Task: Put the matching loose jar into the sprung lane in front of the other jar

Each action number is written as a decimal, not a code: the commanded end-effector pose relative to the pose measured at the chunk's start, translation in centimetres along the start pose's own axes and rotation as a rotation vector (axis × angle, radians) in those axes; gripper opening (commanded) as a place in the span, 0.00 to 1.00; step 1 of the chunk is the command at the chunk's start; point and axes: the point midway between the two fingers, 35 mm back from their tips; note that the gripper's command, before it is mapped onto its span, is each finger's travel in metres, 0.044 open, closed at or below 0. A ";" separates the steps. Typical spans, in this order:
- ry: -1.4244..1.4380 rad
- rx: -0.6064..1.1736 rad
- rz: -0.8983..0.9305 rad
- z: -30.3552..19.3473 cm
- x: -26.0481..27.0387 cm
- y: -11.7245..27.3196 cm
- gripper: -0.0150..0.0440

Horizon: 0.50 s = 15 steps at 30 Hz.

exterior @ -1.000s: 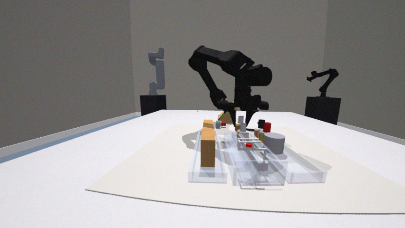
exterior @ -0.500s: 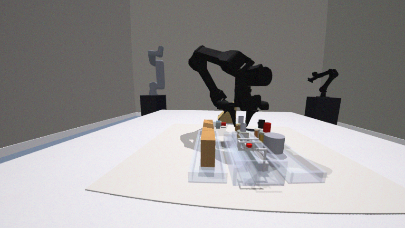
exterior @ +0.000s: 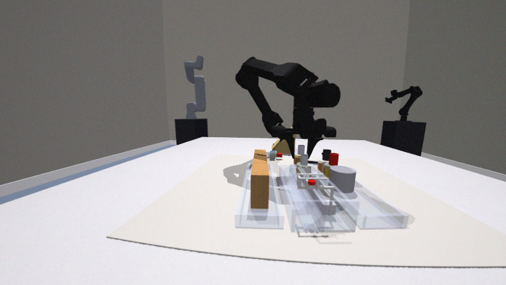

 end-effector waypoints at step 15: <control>-0.016 -0.027 -0.009 0.9 -0.3 -0.1 0.25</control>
Point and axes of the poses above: the point midway between the two fingers, 35 mm back from their tips, its own y axis back along the fingers, its own x axis across the jaws, z = x × y, and after that the axes turned 5 degrees about y, right-handed
